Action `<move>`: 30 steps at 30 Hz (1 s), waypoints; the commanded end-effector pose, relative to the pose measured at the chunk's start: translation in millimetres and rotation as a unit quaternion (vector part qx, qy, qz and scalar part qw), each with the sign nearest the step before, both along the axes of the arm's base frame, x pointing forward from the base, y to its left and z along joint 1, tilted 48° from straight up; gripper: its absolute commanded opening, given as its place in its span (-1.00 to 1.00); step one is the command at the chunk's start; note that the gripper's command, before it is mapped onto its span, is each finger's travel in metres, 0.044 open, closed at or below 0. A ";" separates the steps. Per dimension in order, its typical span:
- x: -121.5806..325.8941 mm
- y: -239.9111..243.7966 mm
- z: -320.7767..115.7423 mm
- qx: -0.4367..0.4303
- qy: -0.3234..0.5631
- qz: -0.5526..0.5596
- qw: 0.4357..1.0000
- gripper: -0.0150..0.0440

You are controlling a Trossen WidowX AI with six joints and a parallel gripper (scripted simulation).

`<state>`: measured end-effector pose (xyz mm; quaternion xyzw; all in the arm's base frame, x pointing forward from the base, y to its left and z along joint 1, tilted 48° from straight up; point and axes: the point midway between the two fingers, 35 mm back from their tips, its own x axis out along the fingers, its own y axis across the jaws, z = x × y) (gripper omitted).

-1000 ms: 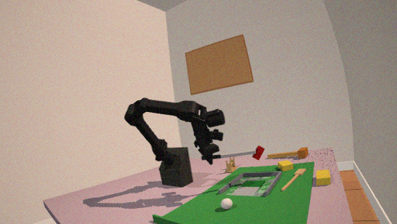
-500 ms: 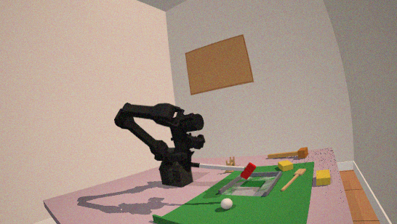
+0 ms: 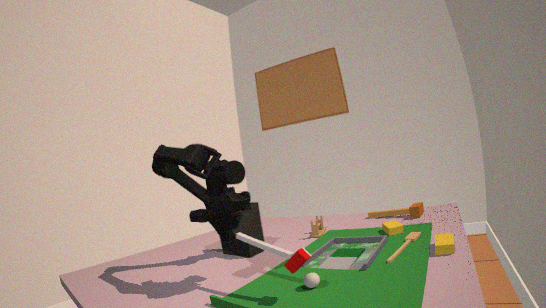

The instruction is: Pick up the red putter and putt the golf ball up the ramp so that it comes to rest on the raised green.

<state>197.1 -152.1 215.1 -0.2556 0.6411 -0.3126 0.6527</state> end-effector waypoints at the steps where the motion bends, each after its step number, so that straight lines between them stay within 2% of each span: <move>1: -1.0 -2.2 -0.6 -0.002 -0.004 -0.002 1.000 -0.49; 11: -2.1 -28.6 -23.8 -0.004 -0.005 -0.002 1.000 -0.49; 30: -2.6 -48.3 -41.3 -0.005 -0.005 -0.002 1.000 -0.49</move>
